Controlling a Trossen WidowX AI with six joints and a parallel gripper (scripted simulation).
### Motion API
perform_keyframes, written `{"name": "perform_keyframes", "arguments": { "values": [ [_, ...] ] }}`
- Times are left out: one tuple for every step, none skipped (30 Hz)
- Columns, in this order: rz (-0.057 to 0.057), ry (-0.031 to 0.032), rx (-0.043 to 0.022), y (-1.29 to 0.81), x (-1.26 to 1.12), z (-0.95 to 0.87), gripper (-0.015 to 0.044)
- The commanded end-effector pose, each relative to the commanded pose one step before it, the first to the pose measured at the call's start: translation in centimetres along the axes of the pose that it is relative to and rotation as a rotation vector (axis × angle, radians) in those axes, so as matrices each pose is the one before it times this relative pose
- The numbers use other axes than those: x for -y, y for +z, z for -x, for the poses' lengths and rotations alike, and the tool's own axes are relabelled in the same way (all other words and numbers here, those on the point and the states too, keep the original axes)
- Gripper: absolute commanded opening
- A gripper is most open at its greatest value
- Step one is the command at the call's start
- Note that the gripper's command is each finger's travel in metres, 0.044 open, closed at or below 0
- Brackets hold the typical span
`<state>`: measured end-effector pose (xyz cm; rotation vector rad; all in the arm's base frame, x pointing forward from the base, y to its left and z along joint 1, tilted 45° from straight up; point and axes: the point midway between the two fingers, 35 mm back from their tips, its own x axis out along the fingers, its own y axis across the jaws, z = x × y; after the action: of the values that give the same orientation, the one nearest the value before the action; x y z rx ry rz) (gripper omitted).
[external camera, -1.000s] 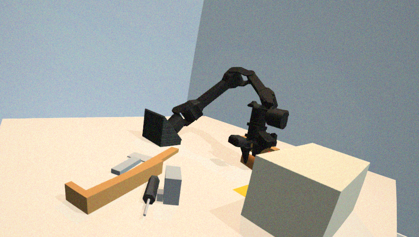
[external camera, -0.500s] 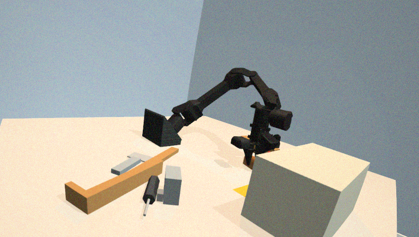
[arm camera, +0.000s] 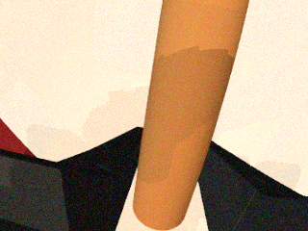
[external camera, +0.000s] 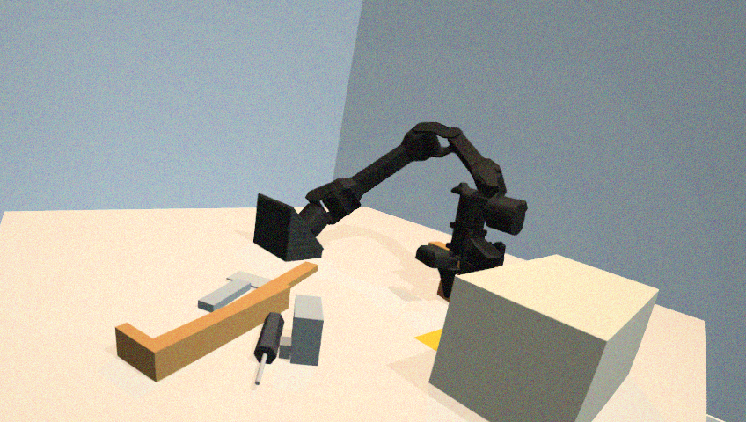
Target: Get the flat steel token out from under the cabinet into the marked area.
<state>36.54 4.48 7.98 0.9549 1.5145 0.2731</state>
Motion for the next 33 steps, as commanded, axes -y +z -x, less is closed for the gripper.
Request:
{"name": "perform_keyframes", "arguments": {
  "values": [
    [0.0033, 0.00075, 0.00086, 0.399, -0.038, 0.031, 0.0],
    [0.0, 0.0, 0.00005, 0.103, -0.002, 0.002, 0.0],
    [0.0, 0.0, 0.00005, 0.103, -0.002, 0.002, 0.0],
    [0.0, 0.0, 0.00005, 0.104, -0.002, 0.002, 0.0],
    [0.0, 0.0, 0.00005, 0.104, -0.002, 0.002, 0.0],
    [0.0, 0.0, 0.00005, 0.104, -0.002, 0.002, 0.0],
    [0.0, 0.0, 0.00005, 0.104, -0.002, 0.002, 0.0],
    [0.0, 0.0, 0.00005, 0.104, -0.002, 0.002, 0.0],
    [0.0, 0.0, 0.00005, 0.104, -0.002, 0.002, 0.0],
    [0.0, 0.0, 0.00005, 0.104, -0.002, 0.002, 0.0],
    [0.0, 0.0, 0.00005, 0.104, -0.002, 0.002, 0.0],
    [0.0, 0.0, 0.00005, 0.104, -0.001, 0.002, 0.0],
    [0.0, 0.0, 0.00005, 0.104, -0.001, 0.002, 0.0],
    [0.0, 0.0, 0.00005, 0.099, -0.001, 0.001, 0.0],
    [0.0, 0.0, 0.00005, 0.099, -0.001, 0.001, 0.0],
    [0.0, 0.0, 0.00005, 0.1, -0.001, 0.001, 0.0],
    [0.0, 0.0, 0.00005, 0.1, -0.001, 0.001, 0.0],
    [0.0, 0.0, 0.00005, 0.1, -0.001, 0.001, 0.0],
    [0.0, 0.0, 0.00005, 0.1, -0.001, 0.001, 0.0],
    [0.0, 0.0, 0.00005, 0.1, -0.001, 0.001, 0.0],
    [0.0, 0.0, 0.00005, 0.1, -0.001, 0.001, 0.0],
    [0.0, 0.0, 0.00005, 0.1, -0.001, 0.001, 0.0],
    [0.0, 0.0, 0.00005, 0.1, -0.001, 0.001, 0.0],
    [0.0, 0.0, 0.00005, 0.1, -0.001, 0.001, 0.0],
    [0.0, 0.0, 0.00005, 0.1, -0.001, 0.001, 0.0],
    [0.0, 0.0, 0.00005, 0.096, -0.001, 0.001, 0.0],
    [0.0, 0.0, 0.00005, 0.096, -0.001, 0.001, 0.0],
    [0.0, 0.0, 0.00005, 0.096, -0.001, 0.001, 0.0],
    [0.0, 0.0, 0.00005, 0.096, -0.001, 0.001, 0.0],
    [0.0, 0.0, 0.00005, 0.096, -0.001, 0.001, 0.0],
    [0.0, 0.0, 0.00005, 0.096, -0.001, 0.001, 0.0],
    [0.0, 0.0, 0.00005, 0.096, -0.001, 0.001, 0.0],
    [0.0, 0.0, 0.00005, 0.096, 0.0, 0.001, 0.0]
  ]
}}
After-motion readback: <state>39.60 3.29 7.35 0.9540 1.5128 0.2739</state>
